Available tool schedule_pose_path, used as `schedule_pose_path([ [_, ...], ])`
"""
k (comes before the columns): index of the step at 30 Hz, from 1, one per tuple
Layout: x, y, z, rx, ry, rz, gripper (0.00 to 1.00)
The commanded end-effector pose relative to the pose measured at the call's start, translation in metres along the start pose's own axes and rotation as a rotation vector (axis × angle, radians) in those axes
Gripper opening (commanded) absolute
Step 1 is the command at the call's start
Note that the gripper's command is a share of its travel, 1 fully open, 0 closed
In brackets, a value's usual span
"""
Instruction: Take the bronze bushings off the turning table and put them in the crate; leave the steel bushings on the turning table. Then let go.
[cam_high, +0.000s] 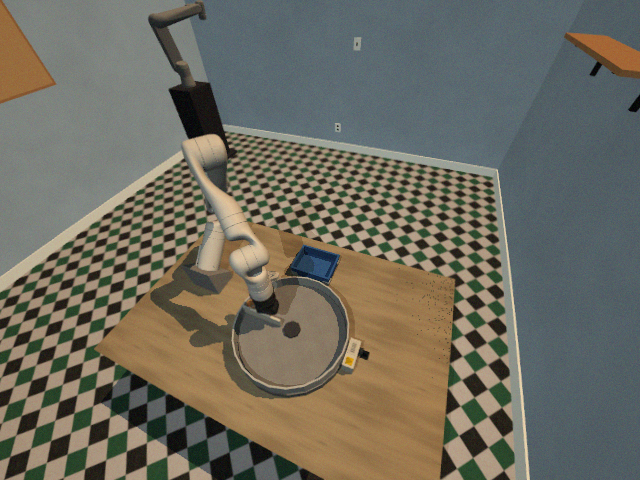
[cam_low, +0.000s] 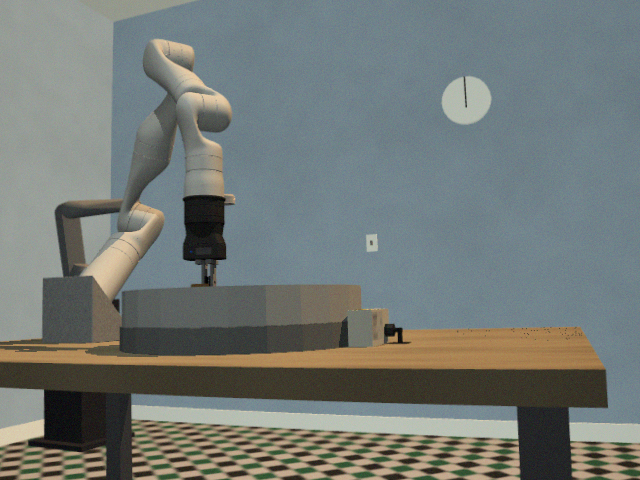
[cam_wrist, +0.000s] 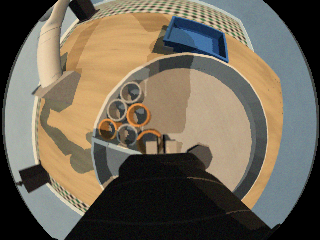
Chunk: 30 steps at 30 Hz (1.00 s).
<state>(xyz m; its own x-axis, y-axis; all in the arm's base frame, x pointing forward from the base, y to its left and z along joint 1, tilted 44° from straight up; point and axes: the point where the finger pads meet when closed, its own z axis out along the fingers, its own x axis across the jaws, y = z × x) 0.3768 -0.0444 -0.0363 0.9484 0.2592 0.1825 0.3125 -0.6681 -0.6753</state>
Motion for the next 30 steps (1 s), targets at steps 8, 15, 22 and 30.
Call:
schedule_pose_path([
  [8, 0.0, 0.001, -0.006, -0.002, 0.001, 0.0, 0.0],
  [15, 0.0, 0.001, -0.009, -0.002, 0.001, 0.0, 0.0],
  [22, 0.0, 0.001, -0.009, -0.002, 0.001, 0.0, 0.0],
  [30, 0.0, 0.001, -0.016, -0.002, 0.001, 0.0, 0.0],
])
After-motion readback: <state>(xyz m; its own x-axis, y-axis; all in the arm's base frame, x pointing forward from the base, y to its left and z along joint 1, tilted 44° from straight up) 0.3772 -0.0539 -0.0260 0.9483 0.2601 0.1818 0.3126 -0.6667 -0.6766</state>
